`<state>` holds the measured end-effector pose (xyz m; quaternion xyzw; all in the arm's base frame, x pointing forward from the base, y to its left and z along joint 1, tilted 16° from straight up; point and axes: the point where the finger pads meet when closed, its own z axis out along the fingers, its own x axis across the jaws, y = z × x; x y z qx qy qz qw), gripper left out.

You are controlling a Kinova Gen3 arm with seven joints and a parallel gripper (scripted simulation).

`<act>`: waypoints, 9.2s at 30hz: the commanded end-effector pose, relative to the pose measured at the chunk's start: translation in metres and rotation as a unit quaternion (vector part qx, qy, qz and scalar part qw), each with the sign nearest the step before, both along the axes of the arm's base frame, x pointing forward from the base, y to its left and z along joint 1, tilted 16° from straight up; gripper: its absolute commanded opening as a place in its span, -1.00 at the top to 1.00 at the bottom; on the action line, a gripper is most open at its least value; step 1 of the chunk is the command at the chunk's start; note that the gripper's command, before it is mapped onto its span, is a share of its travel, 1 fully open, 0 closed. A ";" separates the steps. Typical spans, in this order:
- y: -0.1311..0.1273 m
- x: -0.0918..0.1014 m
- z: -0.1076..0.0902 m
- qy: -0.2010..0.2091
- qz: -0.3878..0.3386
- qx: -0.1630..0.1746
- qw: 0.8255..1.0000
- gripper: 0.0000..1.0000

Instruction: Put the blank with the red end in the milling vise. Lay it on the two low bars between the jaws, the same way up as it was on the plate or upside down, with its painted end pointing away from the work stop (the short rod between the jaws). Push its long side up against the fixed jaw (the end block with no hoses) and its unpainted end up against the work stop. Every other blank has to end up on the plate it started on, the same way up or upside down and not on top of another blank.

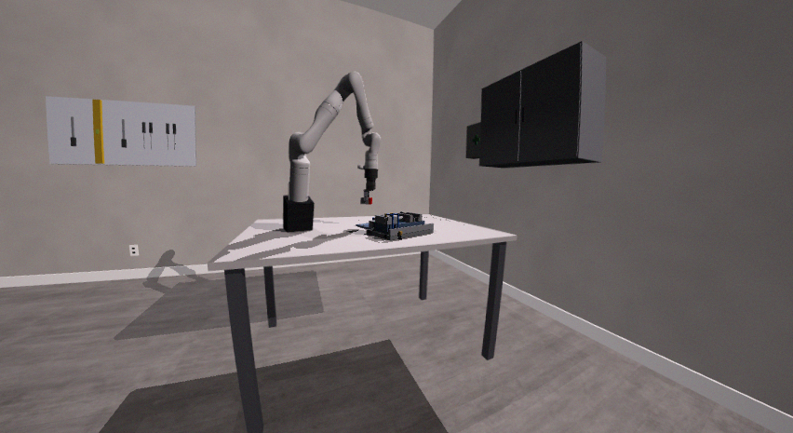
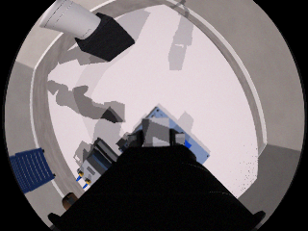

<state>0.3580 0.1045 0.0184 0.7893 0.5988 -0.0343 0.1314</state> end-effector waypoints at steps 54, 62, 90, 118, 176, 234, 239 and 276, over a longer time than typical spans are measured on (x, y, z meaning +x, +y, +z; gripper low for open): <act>0.001 0.000 0.000 -0.088 -0.336 0.037 0.937 1.00; 0.002 -0.001 0.000 -0.096 -0.366 0.039 0.925 1.00; -0.040 0.056 0.016 -0.097 -0.367 0.040 0.924 1.00; -0.080 0.112 0.033 -0.097 -0.365 0.040 0.925 1.00; -0.175 0.225 0.062 -0.098 -0.368 0.041 0.924 1.00; -0.167 0.217 0.060 -0.098 -0.369 0.040 0.923 1.00; -0.168 0.217 0.060 -0.098 -0.370 0.040 0.923 1.00; -0.173 0.220 0.032 -0.099 -0.369 0.041 0.923 1.00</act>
